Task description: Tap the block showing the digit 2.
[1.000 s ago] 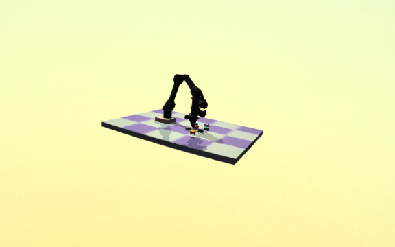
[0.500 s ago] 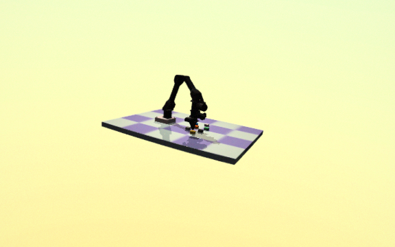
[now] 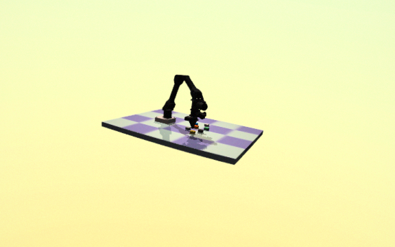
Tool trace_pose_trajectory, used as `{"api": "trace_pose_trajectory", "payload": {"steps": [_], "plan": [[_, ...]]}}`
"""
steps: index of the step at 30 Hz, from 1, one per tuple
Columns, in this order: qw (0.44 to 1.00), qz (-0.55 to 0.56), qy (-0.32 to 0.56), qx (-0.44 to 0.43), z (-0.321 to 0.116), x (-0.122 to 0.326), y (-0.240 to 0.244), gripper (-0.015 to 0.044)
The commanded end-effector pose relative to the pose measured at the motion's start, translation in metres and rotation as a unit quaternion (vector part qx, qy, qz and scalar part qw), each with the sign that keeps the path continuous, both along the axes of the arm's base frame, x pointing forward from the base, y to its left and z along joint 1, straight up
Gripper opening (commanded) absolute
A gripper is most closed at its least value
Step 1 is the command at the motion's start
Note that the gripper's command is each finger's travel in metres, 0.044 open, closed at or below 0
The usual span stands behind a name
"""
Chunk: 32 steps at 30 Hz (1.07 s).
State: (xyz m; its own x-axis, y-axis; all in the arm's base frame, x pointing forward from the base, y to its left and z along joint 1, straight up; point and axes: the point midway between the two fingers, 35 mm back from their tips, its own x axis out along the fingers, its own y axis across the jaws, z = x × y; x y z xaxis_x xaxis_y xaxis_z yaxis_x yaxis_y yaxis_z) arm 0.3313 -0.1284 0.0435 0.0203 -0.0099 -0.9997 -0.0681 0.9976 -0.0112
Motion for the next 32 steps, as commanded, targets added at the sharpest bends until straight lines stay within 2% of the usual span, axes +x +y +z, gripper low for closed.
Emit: {"api": "trace_pose_trajectory", "payload": {"steps": [1, 3, 9, 16, 25, 32], "plan": [[1.0, 0.002, -0.006, -0.001, 0.011, 0.001, 0.0, 0.002], [1.0, 0.002, -0.006, -0.001, 0.014, 0.004, 0.011, 0.0072], [1.0, 0.002, -0.007, 0.005, 0.035, 0.015, 0.111, 0.023], [1.0, 0.002, -0.006, 0.011, 0.059, -0.011, 0.226, 0.04], [1.0, 0.002, -0.001, 0.017, 0.089, -0.096, 0.34, 0.04], [1.0, 0.002, 0.0, 0.018, 0.091, -0.104, 0.346, 0.04]]}}
